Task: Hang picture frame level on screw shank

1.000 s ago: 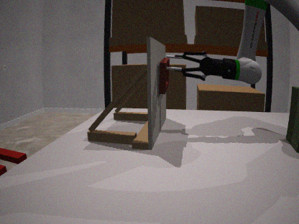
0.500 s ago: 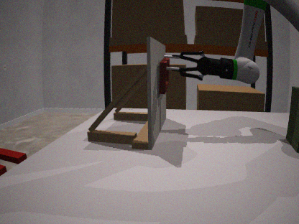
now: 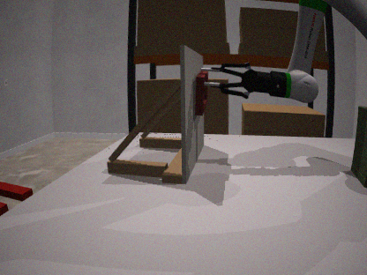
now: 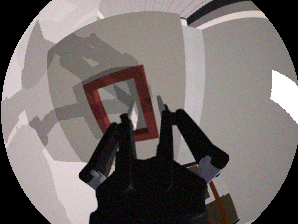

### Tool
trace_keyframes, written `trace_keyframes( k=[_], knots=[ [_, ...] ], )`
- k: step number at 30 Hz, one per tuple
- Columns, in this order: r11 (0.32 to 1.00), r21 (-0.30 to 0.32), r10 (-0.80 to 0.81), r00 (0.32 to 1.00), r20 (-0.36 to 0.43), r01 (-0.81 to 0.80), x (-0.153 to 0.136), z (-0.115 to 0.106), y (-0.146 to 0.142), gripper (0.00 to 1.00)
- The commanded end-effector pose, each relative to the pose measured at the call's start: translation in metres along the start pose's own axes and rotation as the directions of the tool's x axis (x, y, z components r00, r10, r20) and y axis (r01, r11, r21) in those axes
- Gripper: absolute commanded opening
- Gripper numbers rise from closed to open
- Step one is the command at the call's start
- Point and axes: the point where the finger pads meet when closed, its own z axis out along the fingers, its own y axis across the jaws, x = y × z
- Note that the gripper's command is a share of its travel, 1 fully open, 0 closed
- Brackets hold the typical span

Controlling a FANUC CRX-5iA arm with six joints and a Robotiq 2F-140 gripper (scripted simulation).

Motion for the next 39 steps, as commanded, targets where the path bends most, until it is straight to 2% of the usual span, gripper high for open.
trace_keyframes(
  k=[1,27,28,39],
  knots=[
    [1.000,0.000,0.000,1.000,0.000,0.000,0.0000,0.0001,0.0001,0.29],
    [1.000,0.000,0.000,1.000,0.000,0.000,0.0000,0.0001,0.0001,0.29],
    [1.000,0.000,0.000,1.000,0.000,0.000,0.0000,0.0001,0.0001,0.00],
    [1.000,0.000,0.000,1.000,0.000,0.000,0.0000,0.0001,0.0001,0.00]
  ],
)
